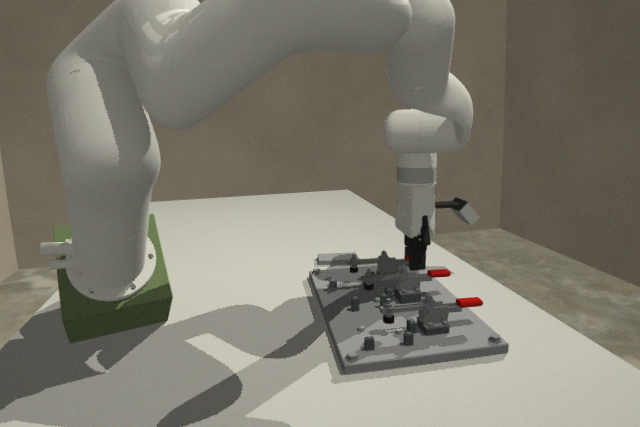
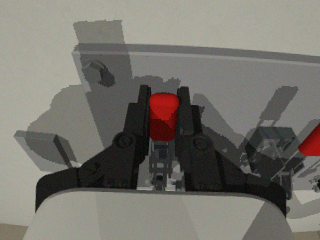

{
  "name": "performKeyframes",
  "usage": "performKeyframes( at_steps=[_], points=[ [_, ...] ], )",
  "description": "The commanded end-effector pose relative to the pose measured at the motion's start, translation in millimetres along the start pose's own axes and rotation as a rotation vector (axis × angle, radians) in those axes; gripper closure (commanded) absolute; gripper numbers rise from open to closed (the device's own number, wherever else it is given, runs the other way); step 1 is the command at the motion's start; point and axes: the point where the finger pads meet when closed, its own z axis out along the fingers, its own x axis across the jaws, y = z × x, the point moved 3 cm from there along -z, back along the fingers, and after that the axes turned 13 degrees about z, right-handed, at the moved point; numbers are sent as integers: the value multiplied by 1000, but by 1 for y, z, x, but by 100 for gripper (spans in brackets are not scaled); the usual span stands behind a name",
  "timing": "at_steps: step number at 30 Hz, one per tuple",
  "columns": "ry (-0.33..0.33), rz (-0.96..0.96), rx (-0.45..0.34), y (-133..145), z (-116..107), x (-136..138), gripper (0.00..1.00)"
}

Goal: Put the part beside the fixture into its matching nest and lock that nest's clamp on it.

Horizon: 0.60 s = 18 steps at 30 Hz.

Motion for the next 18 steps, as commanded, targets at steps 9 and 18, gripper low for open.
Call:
performKeyframes(
  at_steps=[9, 18],
  points=[
    [-3, 1, 3, 0, -3, 0, 100],
    [-3, 1, 3, 1, -7, 0, 100]
  ],
)
